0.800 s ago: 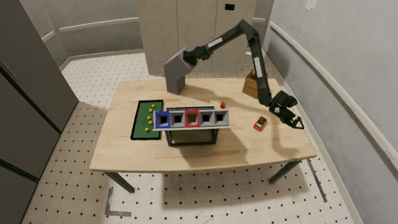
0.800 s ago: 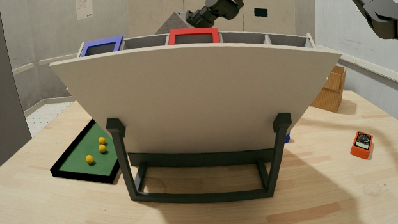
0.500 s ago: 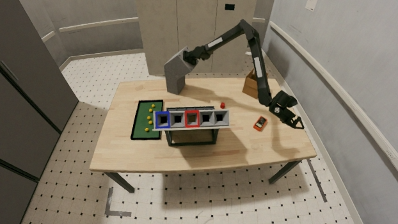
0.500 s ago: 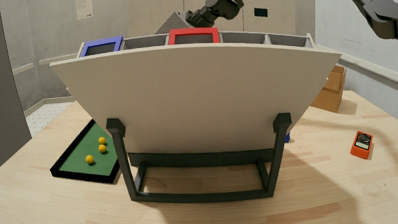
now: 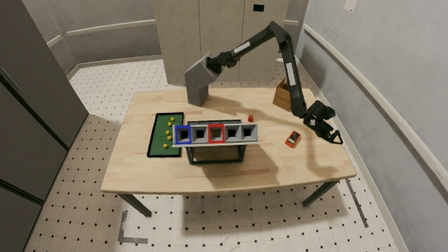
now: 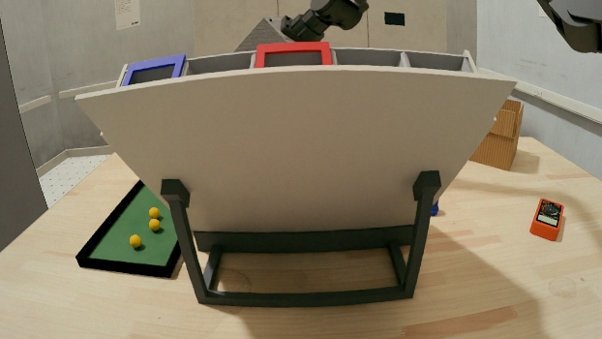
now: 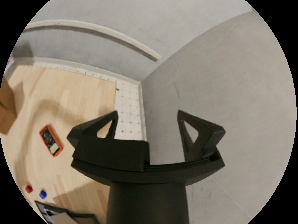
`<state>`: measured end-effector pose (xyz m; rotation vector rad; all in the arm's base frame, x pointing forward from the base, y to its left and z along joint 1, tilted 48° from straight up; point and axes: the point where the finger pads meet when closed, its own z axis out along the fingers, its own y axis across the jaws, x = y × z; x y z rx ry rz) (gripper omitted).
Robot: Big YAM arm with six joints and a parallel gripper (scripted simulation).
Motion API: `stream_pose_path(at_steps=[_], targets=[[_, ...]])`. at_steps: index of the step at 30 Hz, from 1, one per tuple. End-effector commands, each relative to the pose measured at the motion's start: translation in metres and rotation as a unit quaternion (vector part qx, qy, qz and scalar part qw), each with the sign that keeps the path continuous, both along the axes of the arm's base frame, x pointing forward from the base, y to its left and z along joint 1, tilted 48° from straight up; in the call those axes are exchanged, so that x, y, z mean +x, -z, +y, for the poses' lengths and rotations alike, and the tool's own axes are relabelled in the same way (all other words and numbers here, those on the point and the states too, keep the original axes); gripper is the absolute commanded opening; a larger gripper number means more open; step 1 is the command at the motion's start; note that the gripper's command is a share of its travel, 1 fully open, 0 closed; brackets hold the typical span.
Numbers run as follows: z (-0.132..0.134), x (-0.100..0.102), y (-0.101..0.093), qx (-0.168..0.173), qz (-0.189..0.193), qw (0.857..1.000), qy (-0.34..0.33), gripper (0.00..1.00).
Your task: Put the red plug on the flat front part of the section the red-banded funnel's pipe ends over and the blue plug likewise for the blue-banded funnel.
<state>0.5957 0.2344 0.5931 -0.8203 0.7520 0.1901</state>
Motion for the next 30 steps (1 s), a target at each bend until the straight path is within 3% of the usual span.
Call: stream_pose_path(at_steps=[1, 8, 30], targets=[[-0.033, -0.024, -0.045, 0.011, -0.017, 1.000, 0.010, 1.00], [-0.061, -0.045, -0.076, 0.011, -0.017, 1.000, 0.010, 1.00], [-0.082, -0.060, -0.098, 0.002, -0.018, 1.000, 0.011, 1.00]])
